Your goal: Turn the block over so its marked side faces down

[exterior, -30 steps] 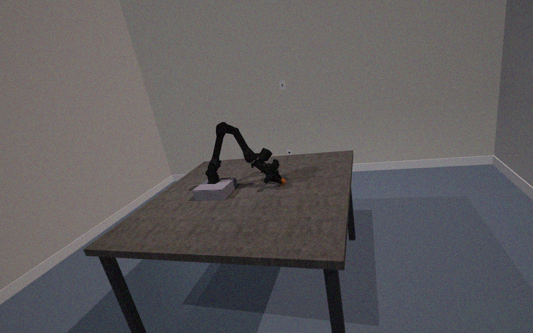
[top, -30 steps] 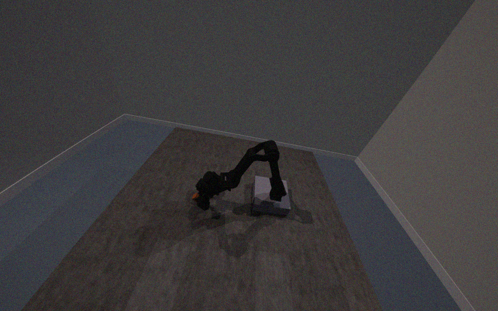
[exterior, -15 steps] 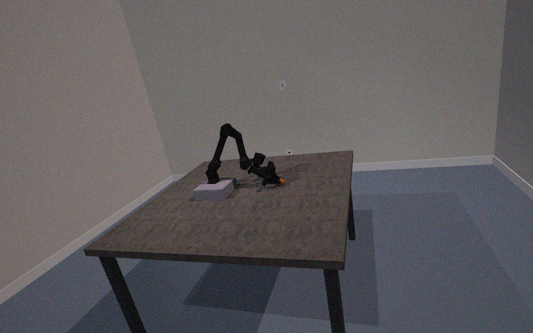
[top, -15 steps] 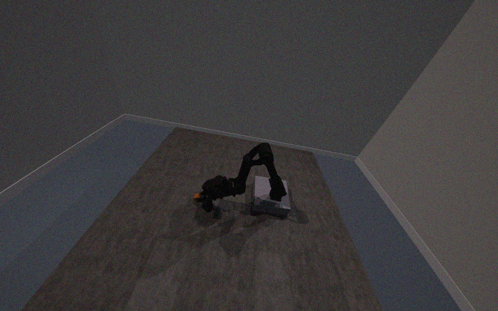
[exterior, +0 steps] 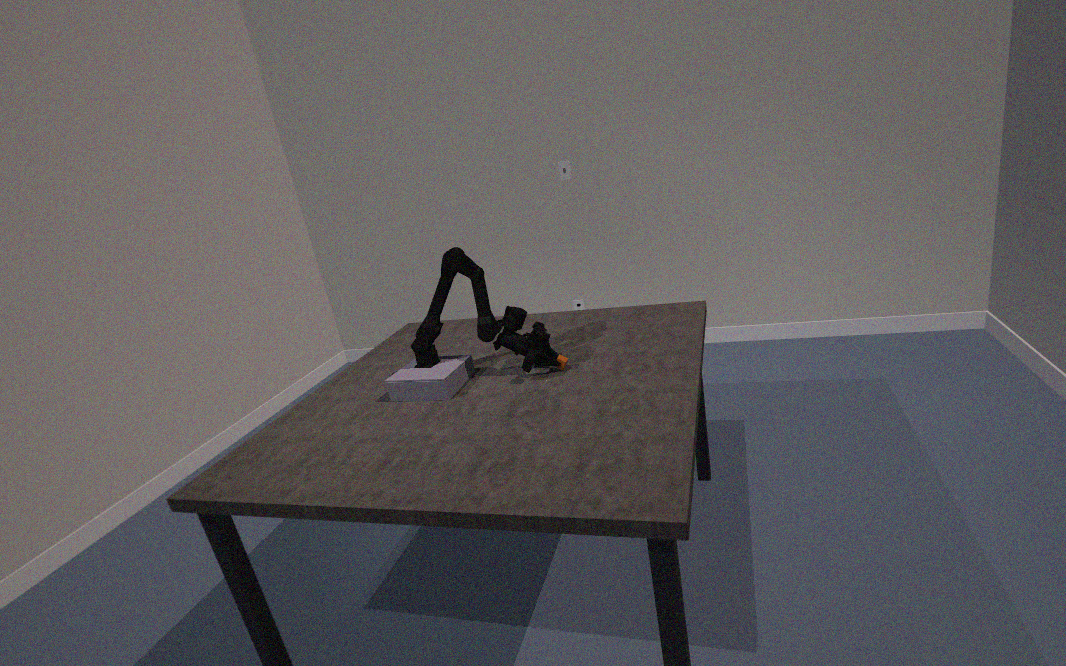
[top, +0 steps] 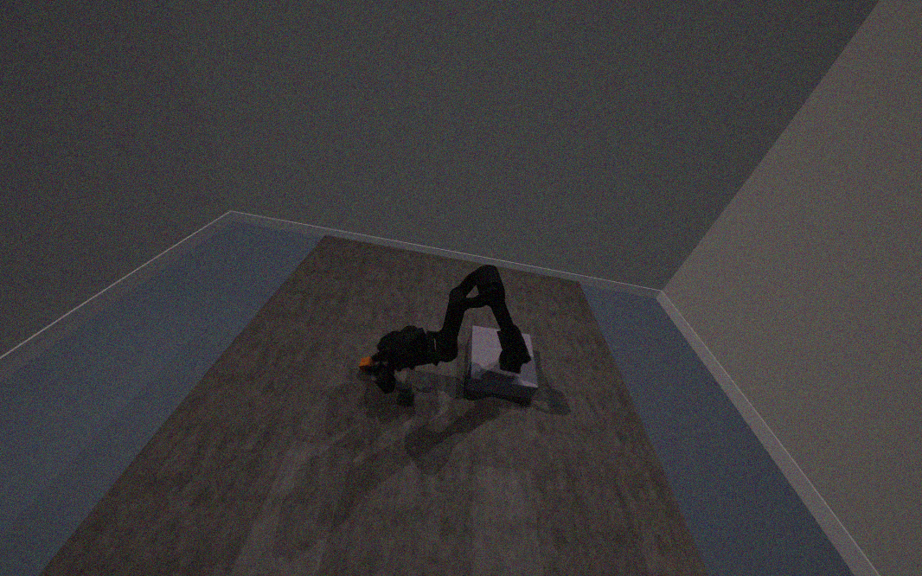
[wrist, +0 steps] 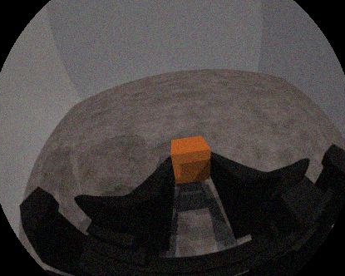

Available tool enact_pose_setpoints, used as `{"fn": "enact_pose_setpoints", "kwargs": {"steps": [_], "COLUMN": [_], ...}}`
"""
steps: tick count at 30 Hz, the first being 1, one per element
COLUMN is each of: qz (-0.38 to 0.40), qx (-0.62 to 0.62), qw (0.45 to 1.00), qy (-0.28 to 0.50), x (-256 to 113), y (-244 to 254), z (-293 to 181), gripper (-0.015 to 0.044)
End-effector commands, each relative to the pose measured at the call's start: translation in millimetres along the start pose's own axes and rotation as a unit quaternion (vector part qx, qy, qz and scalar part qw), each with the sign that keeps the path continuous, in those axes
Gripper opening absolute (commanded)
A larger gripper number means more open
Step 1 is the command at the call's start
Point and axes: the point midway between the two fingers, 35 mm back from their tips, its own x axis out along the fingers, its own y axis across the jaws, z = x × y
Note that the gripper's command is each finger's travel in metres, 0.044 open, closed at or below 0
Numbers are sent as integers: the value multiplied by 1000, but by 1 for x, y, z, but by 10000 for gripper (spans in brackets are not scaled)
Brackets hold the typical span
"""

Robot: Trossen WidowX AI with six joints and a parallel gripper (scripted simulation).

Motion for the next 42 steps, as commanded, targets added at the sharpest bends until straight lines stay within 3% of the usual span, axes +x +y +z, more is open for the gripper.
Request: {"fn": "enact_pose_setpoints", "kwargs": {"steps": [1,4,21,42], "qz": [-2,-2,-2,-2], "qx": [-2,-2,-2,-2], "qw": [1000,1000,1000,1000], "qy": [-1,-1,-1,-1], "x": [0,0,0,0], "y": [0,0,0,0], "z": [0,0,0,0], "gripper": [0,0,440,440]}}
